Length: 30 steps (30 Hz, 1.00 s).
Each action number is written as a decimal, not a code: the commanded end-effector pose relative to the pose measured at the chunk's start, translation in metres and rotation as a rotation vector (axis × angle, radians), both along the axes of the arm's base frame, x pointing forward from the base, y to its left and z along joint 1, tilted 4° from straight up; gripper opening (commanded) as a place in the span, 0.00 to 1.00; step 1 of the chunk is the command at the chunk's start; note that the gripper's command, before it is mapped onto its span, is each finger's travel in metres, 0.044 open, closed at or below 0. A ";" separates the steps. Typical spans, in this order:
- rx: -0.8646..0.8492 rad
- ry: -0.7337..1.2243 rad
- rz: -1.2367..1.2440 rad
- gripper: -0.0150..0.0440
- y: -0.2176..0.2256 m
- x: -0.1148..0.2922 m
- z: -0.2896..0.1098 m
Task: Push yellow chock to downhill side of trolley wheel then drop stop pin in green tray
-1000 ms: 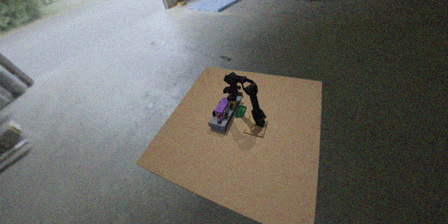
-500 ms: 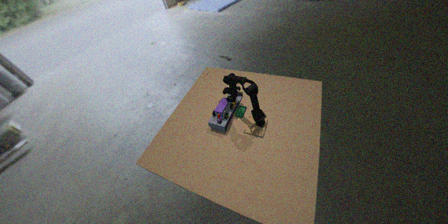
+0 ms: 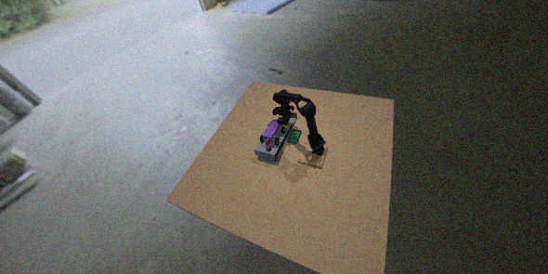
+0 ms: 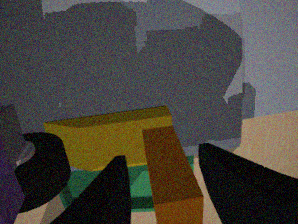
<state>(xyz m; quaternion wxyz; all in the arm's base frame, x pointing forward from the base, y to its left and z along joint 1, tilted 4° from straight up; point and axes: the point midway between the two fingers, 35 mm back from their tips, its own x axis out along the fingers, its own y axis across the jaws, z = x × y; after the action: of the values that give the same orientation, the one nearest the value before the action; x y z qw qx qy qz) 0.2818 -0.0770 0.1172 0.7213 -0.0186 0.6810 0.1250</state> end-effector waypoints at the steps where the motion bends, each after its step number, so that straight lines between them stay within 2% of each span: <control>1: 0.001 0.001 0.001 0.58 0.000 0.000 0.000; 19: 0.005 -0.002 -0.001 0.58 -0.010 -0.003 0.058; 23: 0.002 -0.001 -0.005 0.75 -0.009 -0.003 0.050; 27: -0.008 -0.034 -0.091 0.58 -0.007 0.001 0.059; 30: -0.015 -0.066 -0.174 0.58 -0.005 0.006 0.068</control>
<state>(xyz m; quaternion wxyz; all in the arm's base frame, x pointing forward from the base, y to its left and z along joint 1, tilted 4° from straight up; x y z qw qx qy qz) 0.2837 -0.0840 0.1739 0.7353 0.0138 0.6724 0.0841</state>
